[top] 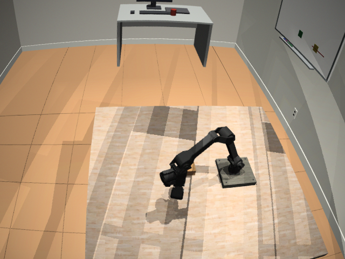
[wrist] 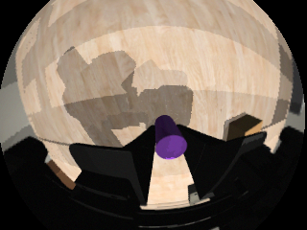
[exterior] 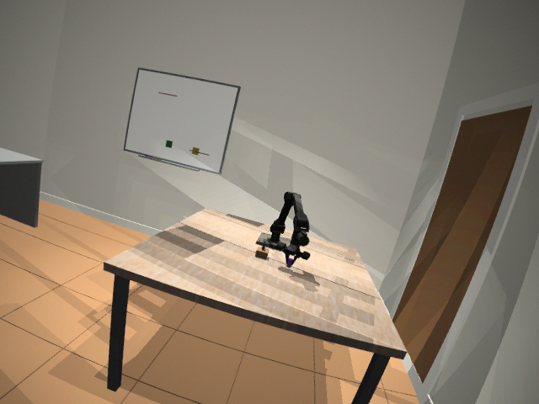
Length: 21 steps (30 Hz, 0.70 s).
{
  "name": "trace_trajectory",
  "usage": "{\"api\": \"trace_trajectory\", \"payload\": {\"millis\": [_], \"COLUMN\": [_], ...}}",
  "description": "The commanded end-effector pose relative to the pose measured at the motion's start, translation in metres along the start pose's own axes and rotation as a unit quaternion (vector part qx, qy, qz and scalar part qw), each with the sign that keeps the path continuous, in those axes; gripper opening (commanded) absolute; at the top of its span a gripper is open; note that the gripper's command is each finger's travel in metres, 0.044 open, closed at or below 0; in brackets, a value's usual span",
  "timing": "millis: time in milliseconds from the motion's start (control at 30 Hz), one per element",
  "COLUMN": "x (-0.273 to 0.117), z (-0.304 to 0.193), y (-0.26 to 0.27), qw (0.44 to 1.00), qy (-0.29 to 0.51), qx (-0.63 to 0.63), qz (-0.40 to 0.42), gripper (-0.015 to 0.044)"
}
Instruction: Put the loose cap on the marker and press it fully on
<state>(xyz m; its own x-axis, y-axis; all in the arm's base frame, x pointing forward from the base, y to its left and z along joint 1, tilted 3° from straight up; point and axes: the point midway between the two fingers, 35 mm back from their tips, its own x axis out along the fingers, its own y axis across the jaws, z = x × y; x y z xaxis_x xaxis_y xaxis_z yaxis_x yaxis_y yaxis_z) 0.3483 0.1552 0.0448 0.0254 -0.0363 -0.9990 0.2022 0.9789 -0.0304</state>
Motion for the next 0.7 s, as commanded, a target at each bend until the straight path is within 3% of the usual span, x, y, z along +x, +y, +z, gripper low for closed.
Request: {"api": "trace_trajectory", "payload": {"millis": [0, 667], "x": [-0.019, -0.049], "z": [0.001, 0.001], "y": [0.001, -0.019], "qw": [1.0, 1.0], "qy": [-0.006, -0.009], "qx": [0.002, -0.015], "qz": [0.005, 0.0], "gripper": [0.0, 0.0]}}
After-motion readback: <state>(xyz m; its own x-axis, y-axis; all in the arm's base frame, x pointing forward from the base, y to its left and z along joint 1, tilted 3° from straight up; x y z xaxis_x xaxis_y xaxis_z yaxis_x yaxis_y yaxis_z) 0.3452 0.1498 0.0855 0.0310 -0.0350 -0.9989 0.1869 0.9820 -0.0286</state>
